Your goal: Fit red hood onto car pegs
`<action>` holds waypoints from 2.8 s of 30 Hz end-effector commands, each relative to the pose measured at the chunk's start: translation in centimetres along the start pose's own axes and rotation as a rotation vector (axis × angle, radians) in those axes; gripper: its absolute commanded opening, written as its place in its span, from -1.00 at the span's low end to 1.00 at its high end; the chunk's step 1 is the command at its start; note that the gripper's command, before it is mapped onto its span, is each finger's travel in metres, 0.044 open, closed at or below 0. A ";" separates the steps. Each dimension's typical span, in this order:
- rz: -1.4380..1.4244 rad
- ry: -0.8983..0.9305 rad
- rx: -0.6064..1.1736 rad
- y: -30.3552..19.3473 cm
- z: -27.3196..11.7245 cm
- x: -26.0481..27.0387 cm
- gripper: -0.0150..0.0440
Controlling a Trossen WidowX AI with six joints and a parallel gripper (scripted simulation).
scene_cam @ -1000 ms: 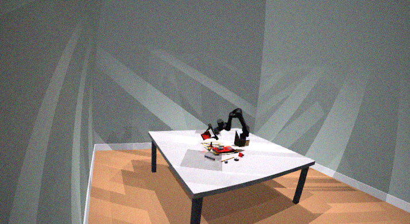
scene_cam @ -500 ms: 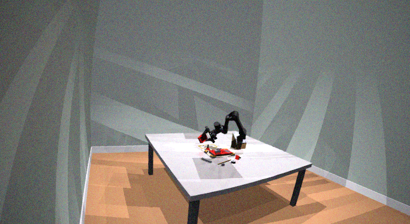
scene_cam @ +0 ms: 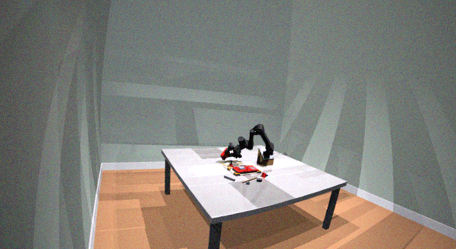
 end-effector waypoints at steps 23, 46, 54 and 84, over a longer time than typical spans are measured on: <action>-0.495 0.009 -0.005 0.9 0.5 2.1 -0.22; -0.619 0.024 -0.003 0.1 -1.7 0.8 1.00; -0.844 0.034 -0.005 -0.8 -6.4 -0.7 1.00; -0.597 0.109 -0.046 -2.1 -6.3 -1.3 1.00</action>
Point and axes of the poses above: the point midway between the two fingers, 35 mm back from their tips, its own z axis out along the fingers, its own x axis across the jaws, y = z × x, the point moved 6 cm from there along -z, back along the fingers, and after that the axes turned 6 degrees about z, right-handed, at the moved point
